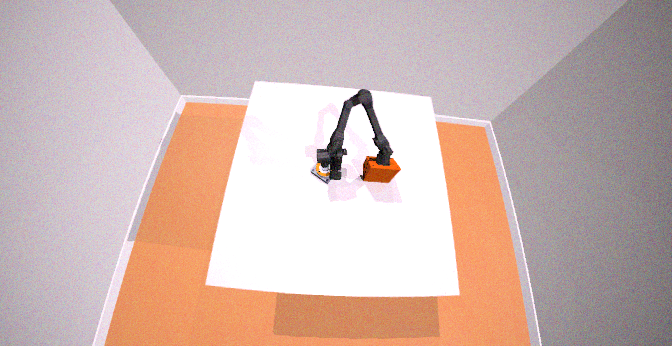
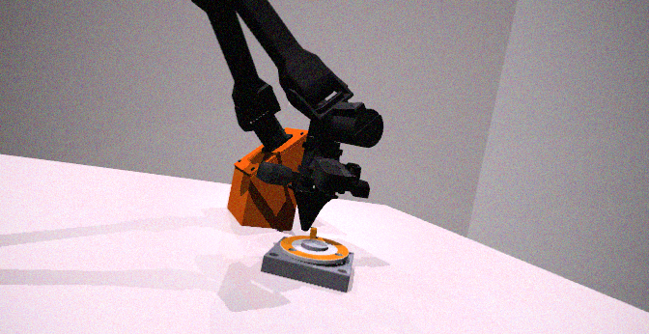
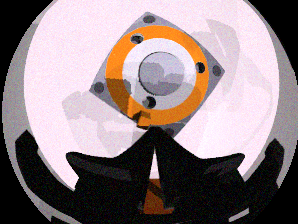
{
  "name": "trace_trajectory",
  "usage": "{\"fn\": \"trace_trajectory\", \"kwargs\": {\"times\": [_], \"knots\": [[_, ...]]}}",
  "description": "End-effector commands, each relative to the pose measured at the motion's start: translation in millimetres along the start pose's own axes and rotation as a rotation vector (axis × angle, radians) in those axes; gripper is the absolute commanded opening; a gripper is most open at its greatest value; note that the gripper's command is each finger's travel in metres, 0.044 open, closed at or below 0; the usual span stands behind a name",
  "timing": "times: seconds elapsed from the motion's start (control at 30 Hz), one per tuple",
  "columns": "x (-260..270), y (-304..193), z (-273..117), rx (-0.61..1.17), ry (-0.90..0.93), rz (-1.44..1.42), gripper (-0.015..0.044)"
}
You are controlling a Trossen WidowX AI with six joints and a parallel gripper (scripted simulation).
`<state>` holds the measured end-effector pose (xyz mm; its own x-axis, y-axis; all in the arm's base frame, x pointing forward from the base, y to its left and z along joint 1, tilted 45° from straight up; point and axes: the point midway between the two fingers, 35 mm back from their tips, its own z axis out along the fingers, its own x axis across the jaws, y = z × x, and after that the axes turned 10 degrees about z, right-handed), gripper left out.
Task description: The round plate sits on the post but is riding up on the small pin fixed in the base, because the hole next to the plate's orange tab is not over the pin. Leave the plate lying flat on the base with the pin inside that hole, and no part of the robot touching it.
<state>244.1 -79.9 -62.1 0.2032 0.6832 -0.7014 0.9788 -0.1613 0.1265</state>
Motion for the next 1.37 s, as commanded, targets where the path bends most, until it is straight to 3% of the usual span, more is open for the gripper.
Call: {"fn": "trace_trajectory", "kwargs": {"times": [0.0,0.43,0.77,1.33], "knots": [[5,4,-1,-0.005,0.009,0.009,0.0000],[12,4,-1,-0.005,0.010,0.009,0.0000],[9,-2,-43,-0.005,0.012,0.009,0.0000],[9,-3,-36,-0.005,0.005,0.001,0.0000]]}}
